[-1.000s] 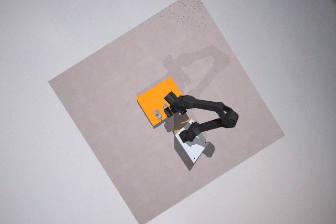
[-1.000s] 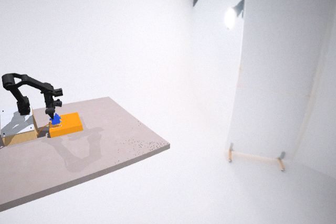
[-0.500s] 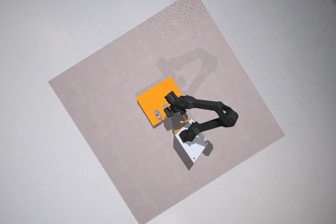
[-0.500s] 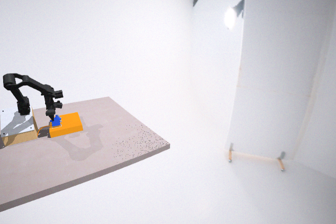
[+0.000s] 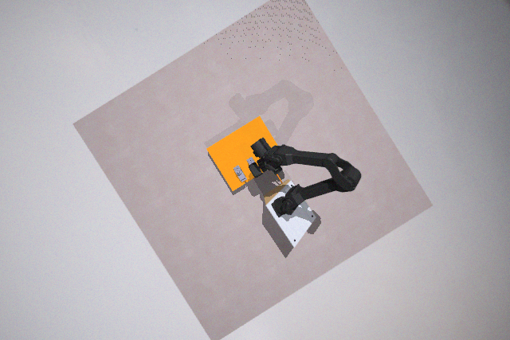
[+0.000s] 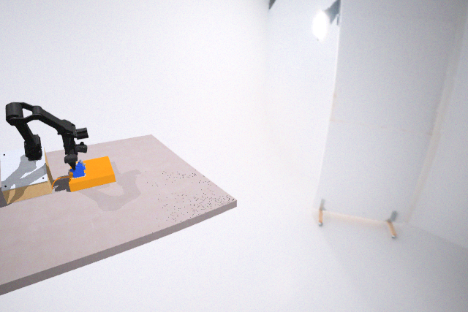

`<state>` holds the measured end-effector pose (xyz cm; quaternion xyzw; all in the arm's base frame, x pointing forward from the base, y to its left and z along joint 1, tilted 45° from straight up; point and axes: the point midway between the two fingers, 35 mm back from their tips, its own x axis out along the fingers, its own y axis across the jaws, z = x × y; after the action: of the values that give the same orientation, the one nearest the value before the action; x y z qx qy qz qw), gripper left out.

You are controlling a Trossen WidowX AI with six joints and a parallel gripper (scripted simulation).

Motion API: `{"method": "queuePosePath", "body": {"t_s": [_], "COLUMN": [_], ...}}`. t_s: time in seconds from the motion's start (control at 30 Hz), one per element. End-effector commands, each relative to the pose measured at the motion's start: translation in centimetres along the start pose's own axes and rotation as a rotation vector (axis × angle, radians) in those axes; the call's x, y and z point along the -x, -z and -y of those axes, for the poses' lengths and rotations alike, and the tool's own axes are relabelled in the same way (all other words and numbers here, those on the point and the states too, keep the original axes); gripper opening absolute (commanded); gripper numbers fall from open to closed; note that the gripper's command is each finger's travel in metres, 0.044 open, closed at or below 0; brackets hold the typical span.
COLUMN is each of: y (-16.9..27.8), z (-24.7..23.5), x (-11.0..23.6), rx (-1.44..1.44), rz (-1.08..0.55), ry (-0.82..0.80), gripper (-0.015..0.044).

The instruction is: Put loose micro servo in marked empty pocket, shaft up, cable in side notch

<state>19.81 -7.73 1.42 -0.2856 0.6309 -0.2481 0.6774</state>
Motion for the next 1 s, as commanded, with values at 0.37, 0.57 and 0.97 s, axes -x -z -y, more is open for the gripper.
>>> {"method": "queuePosePath", "body": {"t_s": [0.37, 0.57, 0.97], "y": [0.0, 0.0, 0.1], "z": [0.1, 0.1, 0.1], "x": [-1.4, -2.0, -3.2], "rx": [0.005, 0.005, 0.005], "rz": [0.0, 0.0, 0.0], "ry": [0.005, 0.005, 0.005], "gripper": [0.0, 0.0, 0.0]}}
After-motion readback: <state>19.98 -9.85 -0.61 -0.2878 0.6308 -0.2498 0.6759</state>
